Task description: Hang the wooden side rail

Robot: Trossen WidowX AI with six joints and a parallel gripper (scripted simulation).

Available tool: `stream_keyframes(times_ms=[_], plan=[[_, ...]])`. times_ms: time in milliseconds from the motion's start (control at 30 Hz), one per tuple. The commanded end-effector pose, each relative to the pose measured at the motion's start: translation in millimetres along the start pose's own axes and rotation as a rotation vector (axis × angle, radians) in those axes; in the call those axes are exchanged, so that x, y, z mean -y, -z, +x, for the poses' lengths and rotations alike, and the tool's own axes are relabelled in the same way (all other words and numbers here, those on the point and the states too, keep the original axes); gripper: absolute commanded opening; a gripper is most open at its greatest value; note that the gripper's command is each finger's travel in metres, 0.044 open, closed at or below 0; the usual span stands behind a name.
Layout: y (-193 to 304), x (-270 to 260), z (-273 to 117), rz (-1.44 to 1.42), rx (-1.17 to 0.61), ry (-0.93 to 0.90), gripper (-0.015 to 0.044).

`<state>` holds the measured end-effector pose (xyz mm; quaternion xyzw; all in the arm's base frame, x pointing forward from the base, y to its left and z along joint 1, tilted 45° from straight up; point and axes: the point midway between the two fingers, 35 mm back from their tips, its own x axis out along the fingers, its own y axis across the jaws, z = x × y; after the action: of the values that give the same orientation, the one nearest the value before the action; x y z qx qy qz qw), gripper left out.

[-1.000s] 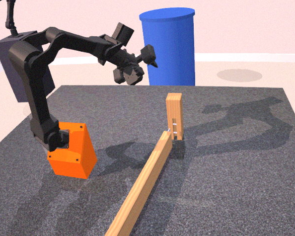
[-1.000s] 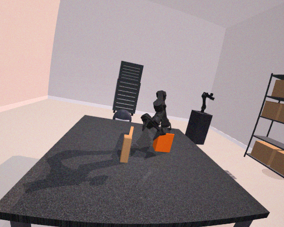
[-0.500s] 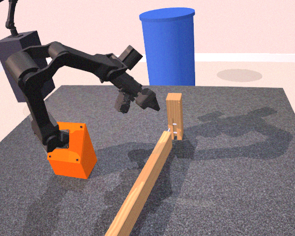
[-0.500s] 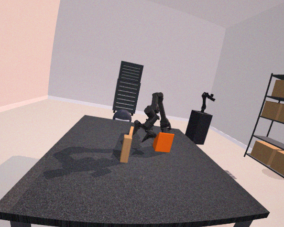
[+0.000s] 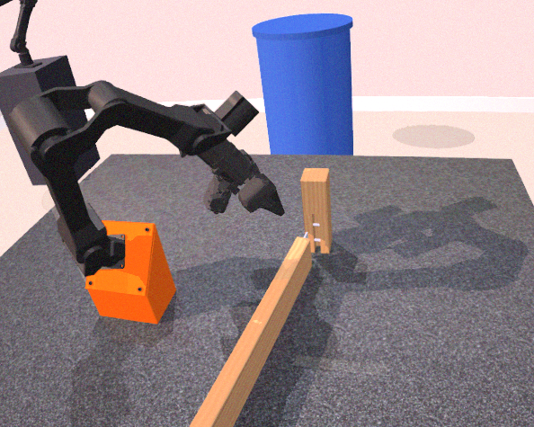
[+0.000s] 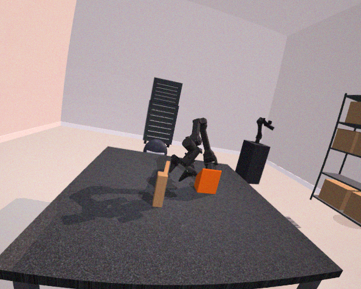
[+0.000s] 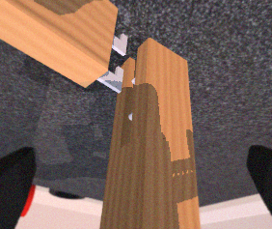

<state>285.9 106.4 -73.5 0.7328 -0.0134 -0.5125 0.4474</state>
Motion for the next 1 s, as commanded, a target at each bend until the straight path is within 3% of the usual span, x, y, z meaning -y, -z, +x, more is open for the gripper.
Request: stream_keyframes(times_ms=[0,333,633,967], plan=[[-2.9,-0.4,0.4,0.003,0.007,-0.004,0.044],[-3.5,-1.2,1.5,-0.05,0.009,0.007,0.044],[-8.7,-11.8,12.1,-0.751,-0.039,0.148,0.044],[-9.8,-26.1,18.7,-1.472,-0.242,0.214,0.044]])
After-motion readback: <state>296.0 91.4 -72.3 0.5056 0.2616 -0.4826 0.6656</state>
